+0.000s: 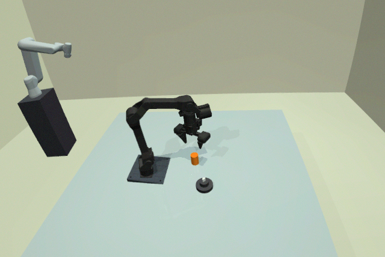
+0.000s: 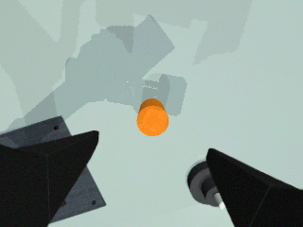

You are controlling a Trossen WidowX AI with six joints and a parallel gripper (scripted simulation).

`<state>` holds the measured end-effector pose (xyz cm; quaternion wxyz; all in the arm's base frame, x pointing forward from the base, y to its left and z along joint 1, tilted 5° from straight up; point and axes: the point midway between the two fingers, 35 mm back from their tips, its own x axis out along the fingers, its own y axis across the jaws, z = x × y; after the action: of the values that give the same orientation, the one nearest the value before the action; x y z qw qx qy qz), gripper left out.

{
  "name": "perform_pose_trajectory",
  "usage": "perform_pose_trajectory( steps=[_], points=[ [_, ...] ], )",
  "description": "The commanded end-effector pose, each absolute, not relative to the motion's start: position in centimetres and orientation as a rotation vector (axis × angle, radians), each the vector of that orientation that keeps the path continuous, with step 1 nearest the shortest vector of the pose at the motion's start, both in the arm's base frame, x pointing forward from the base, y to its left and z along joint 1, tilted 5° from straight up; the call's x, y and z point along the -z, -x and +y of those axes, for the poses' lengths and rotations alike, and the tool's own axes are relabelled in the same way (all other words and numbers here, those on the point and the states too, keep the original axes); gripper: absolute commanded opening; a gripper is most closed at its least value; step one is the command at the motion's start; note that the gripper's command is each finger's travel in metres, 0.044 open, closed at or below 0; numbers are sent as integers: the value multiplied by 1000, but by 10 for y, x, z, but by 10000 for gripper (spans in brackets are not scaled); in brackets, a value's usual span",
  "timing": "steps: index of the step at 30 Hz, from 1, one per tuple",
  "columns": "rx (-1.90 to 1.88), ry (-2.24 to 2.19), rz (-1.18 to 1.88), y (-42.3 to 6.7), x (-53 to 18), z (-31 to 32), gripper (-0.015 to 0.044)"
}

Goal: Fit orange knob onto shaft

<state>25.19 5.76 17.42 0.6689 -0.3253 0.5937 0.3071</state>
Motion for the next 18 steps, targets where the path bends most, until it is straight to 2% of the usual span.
perform_pose_trajectory(
  steps=[1,4,18],
  points=[
    [-686,744,1348,-252,-176,57,440],
    [-582,629,1382,-252,-175,57,440],
    [405,-467,1429,-252,-174,58,440]
  ],
)
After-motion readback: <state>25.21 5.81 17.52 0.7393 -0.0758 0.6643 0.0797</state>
